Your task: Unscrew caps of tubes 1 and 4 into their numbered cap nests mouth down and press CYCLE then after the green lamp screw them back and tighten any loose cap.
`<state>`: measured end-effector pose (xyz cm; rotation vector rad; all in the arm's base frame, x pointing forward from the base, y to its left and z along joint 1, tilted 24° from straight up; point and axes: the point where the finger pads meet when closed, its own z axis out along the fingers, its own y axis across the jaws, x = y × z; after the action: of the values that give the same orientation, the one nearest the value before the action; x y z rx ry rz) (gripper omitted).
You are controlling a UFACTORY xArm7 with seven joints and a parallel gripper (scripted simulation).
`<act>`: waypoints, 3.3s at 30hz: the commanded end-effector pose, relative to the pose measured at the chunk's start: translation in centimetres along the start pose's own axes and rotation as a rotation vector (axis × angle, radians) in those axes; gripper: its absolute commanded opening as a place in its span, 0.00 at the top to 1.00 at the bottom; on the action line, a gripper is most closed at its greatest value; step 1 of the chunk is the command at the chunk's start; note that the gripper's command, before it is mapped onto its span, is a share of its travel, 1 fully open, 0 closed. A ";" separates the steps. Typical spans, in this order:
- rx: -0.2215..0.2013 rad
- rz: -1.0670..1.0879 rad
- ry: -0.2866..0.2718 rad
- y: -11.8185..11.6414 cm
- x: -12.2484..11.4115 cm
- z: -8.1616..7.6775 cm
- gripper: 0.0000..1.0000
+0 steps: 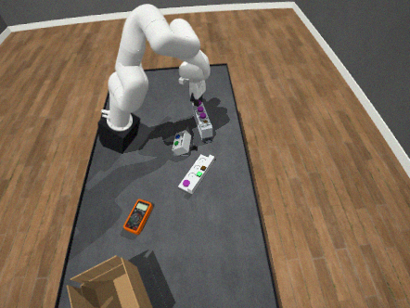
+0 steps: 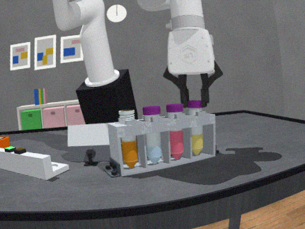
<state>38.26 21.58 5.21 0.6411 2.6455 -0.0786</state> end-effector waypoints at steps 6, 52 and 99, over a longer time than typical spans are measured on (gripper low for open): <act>-0.002 -0.003 0.003 0.2 0.0 -0.1 1.00; 0.001 1.568 0.004 0.2 0.0 -0.1 1.00; -0.001 0.448 0.003 0.2 0.0 -0.1 0.54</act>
<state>38.26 21.57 5.16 1.4435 2.2764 0.1361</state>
